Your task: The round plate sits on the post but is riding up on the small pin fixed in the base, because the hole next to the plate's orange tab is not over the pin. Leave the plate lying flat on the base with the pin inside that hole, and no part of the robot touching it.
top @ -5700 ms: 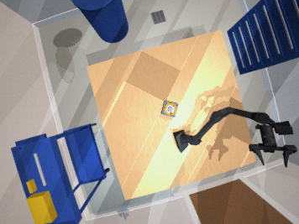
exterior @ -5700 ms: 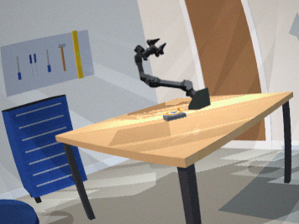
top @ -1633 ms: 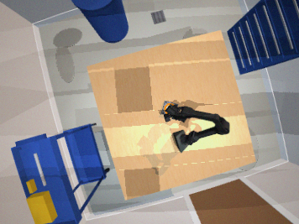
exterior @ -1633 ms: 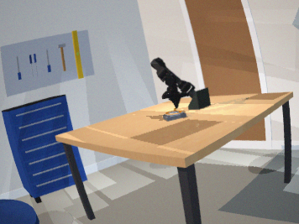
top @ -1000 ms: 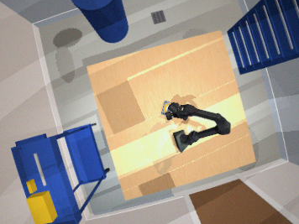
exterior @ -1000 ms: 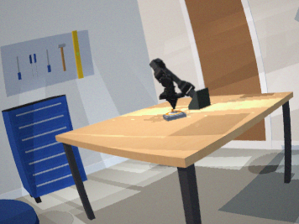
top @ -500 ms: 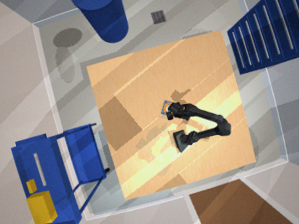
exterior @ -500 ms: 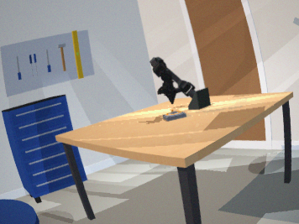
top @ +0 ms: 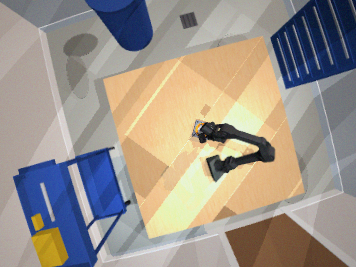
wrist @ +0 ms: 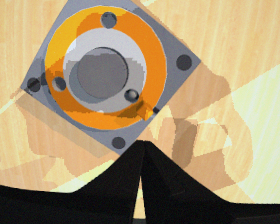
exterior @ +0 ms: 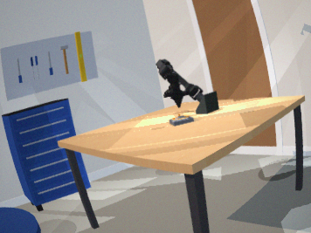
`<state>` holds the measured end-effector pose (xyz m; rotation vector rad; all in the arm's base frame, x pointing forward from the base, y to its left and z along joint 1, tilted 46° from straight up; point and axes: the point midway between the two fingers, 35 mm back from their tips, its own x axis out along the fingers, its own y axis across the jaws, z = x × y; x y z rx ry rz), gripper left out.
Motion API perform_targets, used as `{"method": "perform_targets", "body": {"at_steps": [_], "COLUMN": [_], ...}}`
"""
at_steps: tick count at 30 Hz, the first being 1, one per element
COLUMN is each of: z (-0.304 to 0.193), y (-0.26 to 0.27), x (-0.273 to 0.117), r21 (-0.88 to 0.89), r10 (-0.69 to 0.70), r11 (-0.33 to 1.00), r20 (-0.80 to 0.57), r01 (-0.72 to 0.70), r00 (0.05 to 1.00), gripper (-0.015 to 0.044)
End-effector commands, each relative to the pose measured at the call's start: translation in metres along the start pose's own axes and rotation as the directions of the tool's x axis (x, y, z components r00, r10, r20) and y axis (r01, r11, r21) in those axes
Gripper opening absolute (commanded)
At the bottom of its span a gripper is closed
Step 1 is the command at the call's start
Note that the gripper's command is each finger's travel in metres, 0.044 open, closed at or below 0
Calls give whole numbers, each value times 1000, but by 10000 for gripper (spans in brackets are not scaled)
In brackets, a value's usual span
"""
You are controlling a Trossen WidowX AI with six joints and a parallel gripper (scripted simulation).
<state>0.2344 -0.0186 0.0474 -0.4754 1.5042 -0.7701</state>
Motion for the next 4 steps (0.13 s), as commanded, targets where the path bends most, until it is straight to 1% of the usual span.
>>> {"method": "perform_targets", "body": {"at_steps": [1,4], "z": [-1,-1], "y": [0,0], "x": [1,1], "r21": [-7,-7], "r10": [-2,-2], "r11": [1000,1000], "r20": [-1,-1], "r01": [2,2], "r00": [1000,1000], "gripper": [0,0]}}
